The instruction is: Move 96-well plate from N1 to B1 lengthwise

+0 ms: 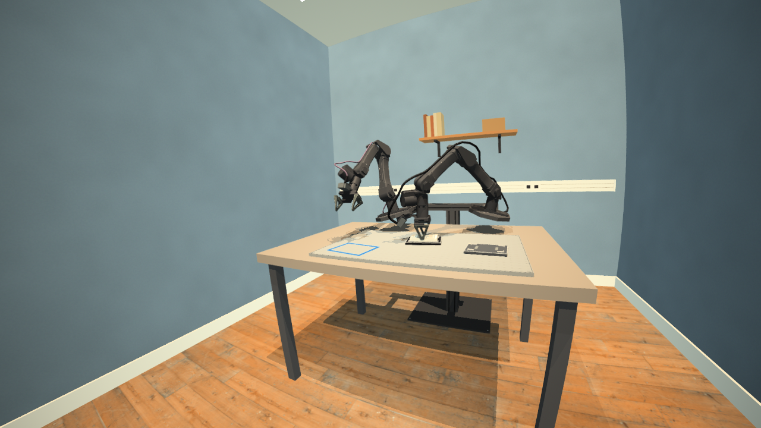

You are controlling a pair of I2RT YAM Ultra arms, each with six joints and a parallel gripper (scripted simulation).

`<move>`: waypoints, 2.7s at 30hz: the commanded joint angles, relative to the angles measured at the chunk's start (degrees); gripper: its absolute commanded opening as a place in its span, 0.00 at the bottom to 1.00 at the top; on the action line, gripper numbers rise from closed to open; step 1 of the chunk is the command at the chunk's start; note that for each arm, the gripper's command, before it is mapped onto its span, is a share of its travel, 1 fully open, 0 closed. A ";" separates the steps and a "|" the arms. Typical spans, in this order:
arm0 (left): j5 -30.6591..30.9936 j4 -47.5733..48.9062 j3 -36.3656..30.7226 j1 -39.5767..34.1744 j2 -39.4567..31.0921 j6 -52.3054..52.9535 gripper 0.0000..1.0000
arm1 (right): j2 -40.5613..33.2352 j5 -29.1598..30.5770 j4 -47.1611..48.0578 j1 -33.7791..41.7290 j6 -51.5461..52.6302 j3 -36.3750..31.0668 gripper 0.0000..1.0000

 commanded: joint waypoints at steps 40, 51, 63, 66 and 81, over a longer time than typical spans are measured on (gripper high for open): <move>-1.45 -5.59 -1.53 0.92 -15.81 -6.21 1.00 | -1.07 -0.27 -1.06 0.12 0.71 2.08 1.00; -3.48 13.81 -33.29 12.50 -42.07 -10.89 1.00 | 5.50 6.28 -6.32 22.08 11.01 1.47 1.00; 1.28 29.44 -54.05 30.97 -65.39 -9.39 1.00 | 14.80 11.76 -10.04 48.07 20.93 2.18 1.00; 4.21 32.97 -57.48 37.78 -70.49 -9.13 1.00 | 17.00 13.00 -10.96 54.23 23.24 2.37 1.00; 15.46 43.22 -62.11 61.41 -77.57 -12.66 1.00 | 22.40 15.35 -13.18 68.79 27.69 3.26 1.00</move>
